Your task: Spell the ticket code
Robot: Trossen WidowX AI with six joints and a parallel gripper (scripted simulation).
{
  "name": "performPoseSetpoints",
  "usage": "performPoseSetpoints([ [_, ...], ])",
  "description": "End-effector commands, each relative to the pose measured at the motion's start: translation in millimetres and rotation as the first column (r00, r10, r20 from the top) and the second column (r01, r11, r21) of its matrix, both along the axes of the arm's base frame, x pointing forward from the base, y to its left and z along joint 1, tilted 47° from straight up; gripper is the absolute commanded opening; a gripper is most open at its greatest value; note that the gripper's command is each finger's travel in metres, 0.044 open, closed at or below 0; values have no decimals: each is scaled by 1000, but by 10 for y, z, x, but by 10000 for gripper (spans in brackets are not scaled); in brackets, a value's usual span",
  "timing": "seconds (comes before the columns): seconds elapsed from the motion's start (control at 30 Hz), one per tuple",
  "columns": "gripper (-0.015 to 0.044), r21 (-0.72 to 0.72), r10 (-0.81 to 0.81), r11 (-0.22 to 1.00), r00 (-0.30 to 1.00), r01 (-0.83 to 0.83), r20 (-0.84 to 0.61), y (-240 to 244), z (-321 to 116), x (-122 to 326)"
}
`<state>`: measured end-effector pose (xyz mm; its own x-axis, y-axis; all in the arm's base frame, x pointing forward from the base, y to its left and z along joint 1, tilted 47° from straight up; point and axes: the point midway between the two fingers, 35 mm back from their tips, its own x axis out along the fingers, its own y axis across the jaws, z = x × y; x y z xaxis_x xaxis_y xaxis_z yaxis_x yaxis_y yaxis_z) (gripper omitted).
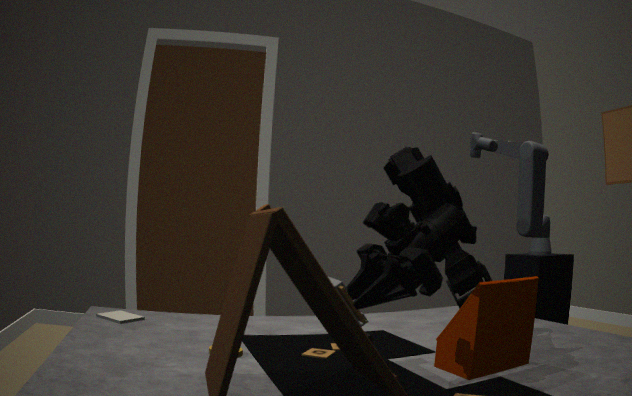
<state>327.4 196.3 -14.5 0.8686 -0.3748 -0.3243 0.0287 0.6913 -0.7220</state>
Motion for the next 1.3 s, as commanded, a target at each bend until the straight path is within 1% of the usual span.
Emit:
performPoseSetpoints([
  [0.0, 0, 0, 2, 1000, 1000, -2, -1, -20, 27, -1],
  [1.27, 0, -2, 2, 1000, 1000, -2, -2, -170, 188, -8],
])
